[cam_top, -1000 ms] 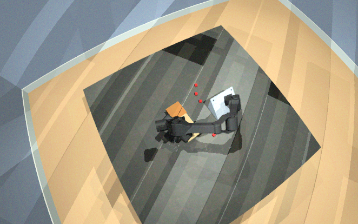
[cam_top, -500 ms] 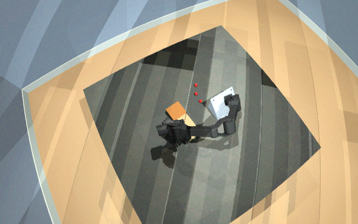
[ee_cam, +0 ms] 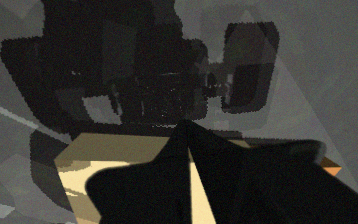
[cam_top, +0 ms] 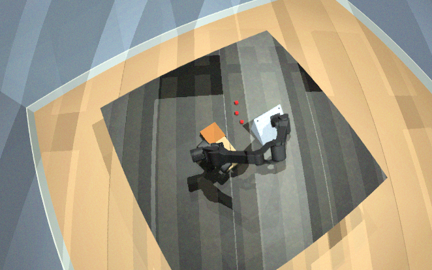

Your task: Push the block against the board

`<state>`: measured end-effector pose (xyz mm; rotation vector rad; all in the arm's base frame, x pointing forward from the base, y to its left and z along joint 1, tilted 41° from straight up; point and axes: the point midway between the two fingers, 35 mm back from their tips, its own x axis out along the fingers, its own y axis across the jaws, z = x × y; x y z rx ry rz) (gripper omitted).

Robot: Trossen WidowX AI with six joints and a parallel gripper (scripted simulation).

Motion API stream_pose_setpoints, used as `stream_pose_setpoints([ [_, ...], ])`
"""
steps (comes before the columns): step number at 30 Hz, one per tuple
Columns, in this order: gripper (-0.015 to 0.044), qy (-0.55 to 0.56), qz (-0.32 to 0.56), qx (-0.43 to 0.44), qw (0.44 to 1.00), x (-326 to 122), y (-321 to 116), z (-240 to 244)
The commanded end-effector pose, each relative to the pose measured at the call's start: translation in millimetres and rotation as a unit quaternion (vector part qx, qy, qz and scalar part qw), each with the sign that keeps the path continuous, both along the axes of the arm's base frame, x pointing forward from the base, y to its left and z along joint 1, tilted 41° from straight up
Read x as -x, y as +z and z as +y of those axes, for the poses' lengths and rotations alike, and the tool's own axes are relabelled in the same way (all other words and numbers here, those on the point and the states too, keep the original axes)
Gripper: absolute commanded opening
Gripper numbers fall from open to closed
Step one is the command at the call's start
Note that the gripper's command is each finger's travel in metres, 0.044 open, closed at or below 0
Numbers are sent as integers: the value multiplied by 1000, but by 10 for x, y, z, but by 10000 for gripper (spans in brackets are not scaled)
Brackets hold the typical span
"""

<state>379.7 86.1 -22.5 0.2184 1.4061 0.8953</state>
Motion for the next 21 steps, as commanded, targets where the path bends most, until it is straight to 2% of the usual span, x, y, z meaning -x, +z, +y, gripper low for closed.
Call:
stream_pose_setpoints([
  [1, 0, 0, -1, -2, 1000, 34, -6, -12],
  [21, 0, 0, -1, -2, 1000, 75, -17, -32],
])
